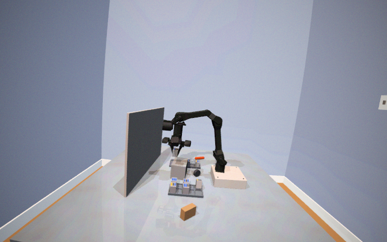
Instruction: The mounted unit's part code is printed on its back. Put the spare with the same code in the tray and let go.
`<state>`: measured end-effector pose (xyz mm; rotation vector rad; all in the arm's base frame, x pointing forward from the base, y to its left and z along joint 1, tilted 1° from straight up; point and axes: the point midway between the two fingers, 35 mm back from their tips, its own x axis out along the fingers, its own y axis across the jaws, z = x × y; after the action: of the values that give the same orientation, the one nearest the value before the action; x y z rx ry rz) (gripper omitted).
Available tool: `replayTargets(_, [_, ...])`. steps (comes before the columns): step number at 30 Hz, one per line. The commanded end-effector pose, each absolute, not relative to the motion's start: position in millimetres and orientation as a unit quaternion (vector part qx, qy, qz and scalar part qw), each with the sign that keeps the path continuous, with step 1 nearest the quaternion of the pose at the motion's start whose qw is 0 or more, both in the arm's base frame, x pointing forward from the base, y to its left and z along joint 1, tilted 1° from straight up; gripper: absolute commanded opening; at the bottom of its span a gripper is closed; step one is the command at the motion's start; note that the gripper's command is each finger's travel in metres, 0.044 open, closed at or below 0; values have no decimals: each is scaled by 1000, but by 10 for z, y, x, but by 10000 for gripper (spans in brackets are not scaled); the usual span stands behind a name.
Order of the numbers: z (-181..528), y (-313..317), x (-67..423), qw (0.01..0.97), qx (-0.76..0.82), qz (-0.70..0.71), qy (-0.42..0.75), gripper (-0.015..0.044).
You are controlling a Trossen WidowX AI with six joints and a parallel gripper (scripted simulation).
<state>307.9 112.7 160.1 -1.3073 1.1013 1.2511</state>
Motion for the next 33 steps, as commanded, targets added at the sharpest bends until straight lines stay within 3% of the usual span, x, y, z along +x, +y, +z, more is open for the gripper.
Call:
replayTargets(1, [1603,934,3179,491,-537,509,460,0])
replayTargets(33, [1553,-836,3636,462,-556,535,438,0])
